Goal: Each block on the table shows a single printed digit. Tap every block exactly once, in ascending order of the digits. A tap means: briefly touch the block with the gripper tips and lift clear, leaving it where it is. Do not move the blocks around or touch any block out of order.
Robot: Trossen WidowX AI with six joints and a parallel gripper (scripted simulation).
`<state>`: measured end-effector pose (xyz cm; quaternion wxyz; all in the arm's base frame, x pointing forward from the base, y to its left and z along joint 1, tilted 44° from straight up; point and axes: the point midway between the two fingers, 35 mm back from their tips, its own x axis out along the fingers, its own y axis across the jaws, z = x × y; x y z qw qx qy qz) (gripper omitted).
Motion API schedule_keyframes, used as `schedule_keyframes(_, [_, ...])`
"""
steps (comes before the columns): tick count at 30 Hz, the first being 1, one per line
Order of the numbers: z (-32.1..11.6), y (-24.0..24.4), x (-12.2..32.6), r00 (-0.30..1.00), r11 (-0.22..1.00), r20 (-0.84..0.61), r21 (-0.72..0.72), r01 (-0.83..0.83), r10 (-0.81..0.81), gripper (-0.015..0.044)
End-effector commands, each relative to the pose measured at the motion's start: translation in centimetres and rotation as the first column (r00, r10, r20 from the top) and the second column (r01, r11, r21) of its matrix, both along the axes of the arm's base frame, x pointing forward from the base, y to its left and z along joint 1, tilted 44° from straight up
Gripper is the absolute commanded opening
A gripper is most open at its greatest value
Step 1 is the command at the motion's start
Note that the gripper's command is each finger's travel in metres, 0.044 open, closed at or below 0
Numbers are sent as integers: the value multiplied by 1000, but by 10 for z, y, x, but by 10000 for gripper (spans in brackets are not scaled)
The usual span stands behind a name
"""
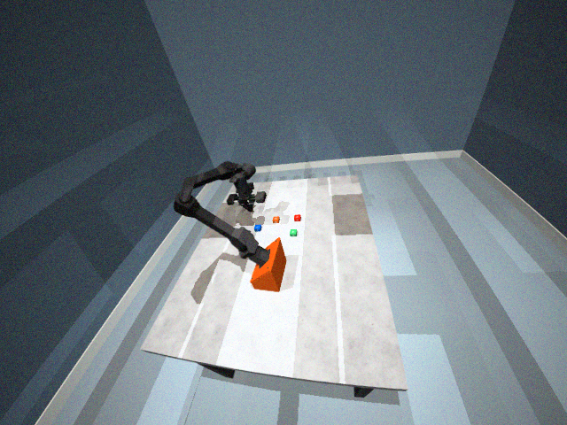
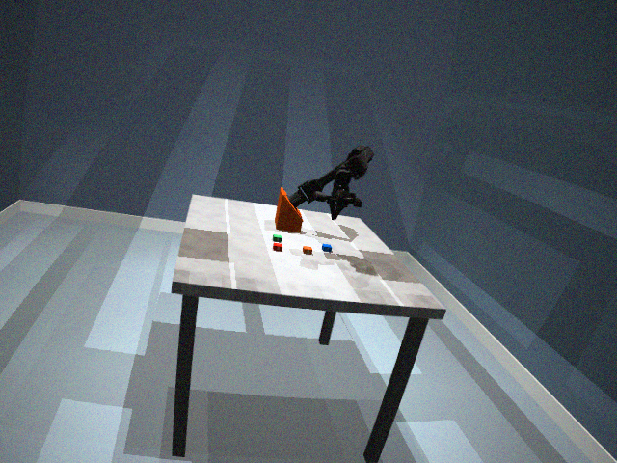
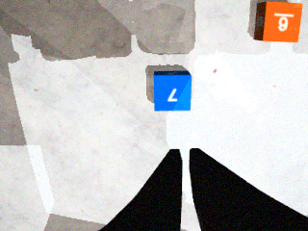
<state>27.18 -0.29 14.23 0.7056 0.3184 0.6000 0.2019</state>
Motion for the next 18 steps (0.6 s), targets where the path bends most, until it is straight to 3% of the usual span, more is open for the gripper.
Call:
schedule_keyframes(1, [1, 5, -6, 1000, 1000, -13, 9, 5, -4, 20])
schedule_keyframes(8, [-55, 58, 9, 1000, 1000, -11, 11, 5, -4, 20])
schedule_keyframes(18, [-59, 63, 10, 1000, 1000, -11, 12, 4, -4, 20])
